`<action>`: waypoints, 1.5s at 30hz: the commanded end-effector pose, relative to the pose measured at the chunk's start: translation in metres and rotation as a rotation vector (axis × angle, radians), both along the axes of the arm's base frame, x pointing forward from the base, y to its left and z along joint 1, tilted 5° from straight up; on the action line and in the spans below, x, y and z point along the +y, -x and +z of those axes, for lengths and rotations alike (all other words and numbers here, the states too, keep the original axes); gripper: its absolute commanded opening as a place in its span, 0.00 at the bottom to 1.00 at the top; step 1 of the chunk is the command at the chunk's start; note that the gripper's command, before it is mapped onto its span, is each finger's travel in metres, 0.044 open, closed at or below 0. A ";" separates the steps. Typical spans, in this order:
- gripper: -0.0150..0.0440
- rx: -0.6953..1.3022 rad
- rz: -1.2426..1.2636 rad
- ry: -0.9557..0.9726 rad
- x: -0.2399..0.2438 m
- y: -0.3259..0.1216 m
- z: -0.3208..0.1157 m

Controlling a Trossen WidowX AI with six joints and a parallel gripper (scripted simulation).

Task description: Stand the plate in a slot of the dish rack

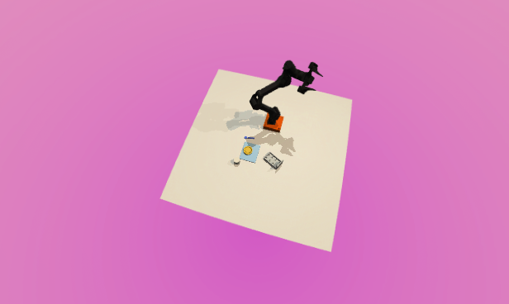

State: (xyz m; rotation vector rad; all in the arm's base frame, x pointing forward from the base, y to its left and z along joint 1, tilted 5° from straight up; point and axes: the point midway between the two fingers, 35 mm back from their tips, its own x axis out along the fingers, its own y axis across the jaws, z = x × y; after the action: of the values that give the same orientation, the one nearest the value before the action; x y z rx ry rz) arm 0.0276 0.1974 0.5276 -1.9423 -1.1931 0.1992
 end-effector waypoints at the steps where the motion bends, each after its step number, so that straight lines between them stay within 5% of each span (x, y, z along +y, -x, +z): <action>1: 0.93 0.000 -0.001 -0.001 0.000 0.000 0.000; 45: 0.93 0.159 -0.216 0.035 0.066 -0.080 -0.041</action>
State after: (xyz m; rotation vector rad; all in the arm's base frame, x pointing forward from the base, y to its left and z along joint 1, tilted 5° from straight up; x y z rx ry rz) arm 0.1018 0.2599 0.4907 -2.0377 -0.8977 0.2382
